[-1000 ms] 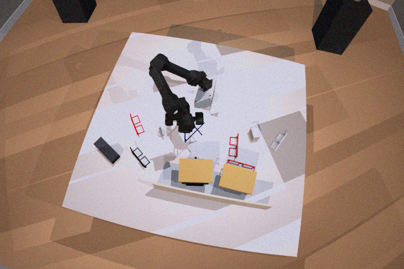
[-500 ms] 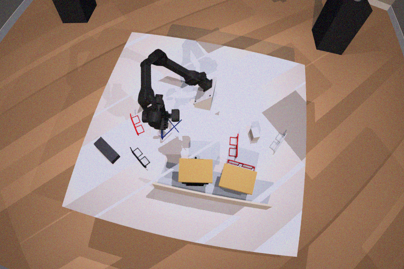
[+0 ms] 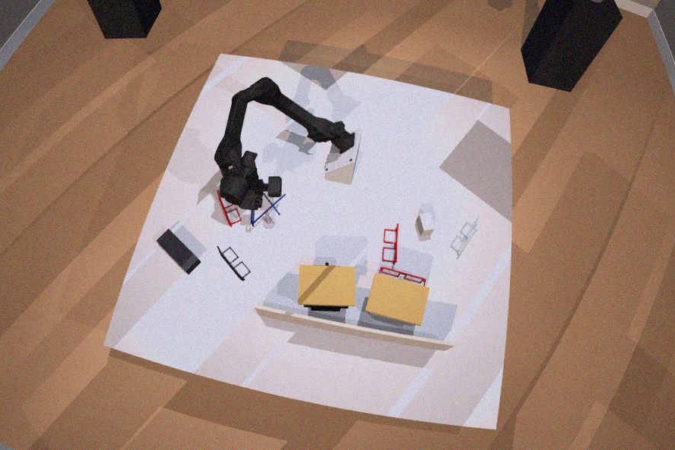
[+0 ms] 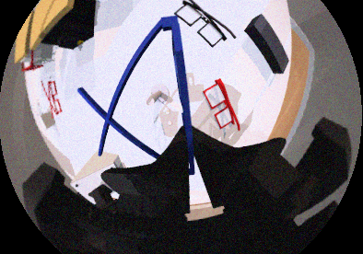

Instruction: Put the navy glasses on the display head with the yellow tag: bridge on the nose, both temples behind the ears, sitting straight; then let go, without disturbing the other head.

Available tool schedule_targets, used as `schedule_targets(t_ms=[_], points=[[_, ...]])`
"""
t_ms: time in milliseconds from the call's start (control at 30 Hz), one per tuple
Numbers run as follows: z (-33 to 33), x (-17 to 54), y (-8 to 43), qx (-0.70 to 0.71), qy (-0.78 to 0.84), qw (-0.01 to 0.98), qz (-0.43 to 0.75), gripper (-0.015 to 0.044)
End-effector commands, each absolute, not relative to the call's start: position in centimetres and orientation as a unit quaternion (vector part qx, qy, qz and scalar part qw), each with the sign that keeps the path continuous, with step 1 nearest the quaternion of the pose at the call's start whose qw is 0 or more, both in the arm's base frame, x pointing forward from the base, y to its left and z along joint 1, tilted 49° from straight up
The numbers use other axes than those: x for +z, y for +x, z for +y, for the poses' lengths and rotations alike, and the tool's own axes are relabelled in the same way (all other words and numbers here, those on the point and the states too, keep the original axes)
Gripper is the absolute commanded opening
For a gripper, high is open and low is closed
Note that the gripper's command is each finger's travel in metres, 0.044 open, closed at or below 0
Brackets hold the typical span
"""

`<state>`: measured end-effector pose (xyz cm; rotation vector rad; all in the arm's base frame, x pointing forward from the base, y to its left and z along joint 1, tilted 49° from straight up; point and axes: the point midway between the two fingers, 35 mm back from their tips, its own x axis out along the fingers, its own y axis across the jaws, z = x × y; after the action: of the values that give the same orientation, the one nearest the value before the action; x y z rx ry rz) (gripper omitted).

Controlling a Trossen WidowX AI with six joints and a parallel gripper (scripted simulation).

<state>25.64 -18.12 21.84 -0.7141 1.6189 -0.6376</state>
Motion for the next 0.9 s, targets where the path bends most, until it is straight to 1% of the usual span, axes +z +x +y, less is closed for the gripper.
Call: schedule_targets(t_ms=[0, 300, 867], points=[[-19.1, 21.0, 25.4, -0.273, -0.307, 0.588, 0.697, 0.0], [-22.1, 18.6, 24.8, -0.275, -0.308, 0.587, 0.696, 0.0], [-22.7, 19.2, 24.1, -0.275, -0.309, 0.587, 0.696, 0.0]])
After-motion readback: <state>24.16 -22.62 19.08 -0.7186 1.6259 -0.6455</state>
